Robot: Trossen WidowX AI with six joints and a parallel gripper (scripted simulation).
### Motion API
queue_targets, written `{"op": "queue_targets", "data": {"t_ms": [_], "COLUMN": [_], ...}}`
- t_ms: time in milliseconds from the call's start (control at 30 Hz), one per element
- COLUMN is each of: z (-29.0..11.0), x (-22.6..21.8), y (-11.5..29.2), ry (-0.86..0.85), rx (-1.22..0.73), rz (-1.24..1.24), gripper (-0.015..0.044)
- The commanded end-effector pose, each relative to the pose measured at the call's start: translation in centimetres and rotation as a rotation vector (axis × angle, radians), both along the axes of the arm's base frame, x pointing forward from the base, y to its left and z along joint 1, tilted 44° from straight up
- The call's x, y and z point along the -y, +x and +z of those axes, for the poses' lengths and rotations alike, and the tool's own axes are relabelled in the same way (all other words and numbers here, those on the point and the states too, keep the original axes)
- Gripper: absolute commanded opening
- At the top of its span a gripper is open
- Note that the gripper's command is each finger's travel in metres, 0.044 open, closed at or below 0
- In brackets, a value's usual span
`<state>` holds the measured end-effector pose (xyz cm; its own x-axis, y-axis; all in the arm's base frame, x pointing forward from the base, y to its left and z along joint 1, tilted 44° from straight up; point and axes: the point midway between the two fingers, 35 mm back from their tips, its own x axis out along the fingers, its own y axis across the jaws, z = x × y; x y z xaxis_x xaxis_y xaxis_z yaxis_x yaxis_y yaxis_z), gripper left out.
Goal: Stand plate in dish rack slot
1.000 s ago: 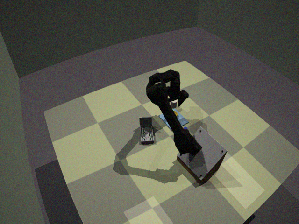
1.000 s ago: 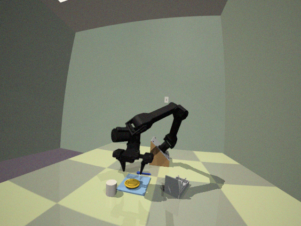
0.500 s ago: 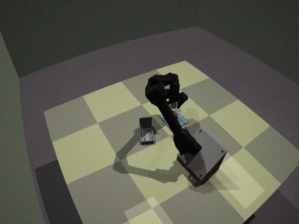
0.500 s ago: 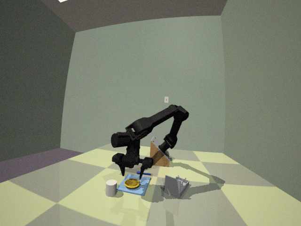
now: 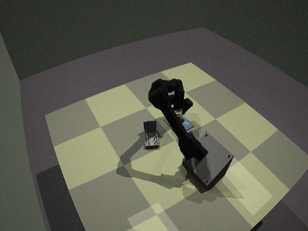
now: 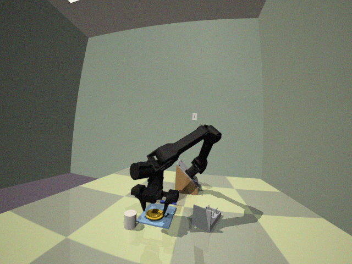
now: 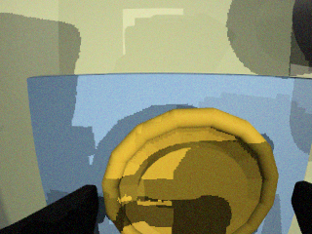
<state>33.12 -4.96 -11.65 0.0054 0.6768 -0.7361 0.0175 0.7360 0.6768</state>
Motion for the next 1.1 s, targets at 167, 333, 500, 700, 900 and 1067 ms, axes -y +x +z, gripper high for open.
{"op": "queue_targets", "data": {"t_ms": [167,333,500,700,900,1067], "z": [-0.9,-0.9,-0.9,-0.9,-0.7,1.0], "x": [-1.2,-1.2,-1.2,-1.2,-0.9,1.1], "y": [-0.2,-0.2,-0.2,-0.2,-0.1,0.5], "ry": [0.01,0.01,0.01,0.01,0.009,0.004], "rx": [-0.009,-0.009,-0.009,-0.009,-0.009,-0.008], "rz": [-0.002,-0.002,-0.002,-0.002,-0.002,-0.004], "gripper": [0.04,0.0398,0.0385,0.0345,0.0246,0.0115]}}
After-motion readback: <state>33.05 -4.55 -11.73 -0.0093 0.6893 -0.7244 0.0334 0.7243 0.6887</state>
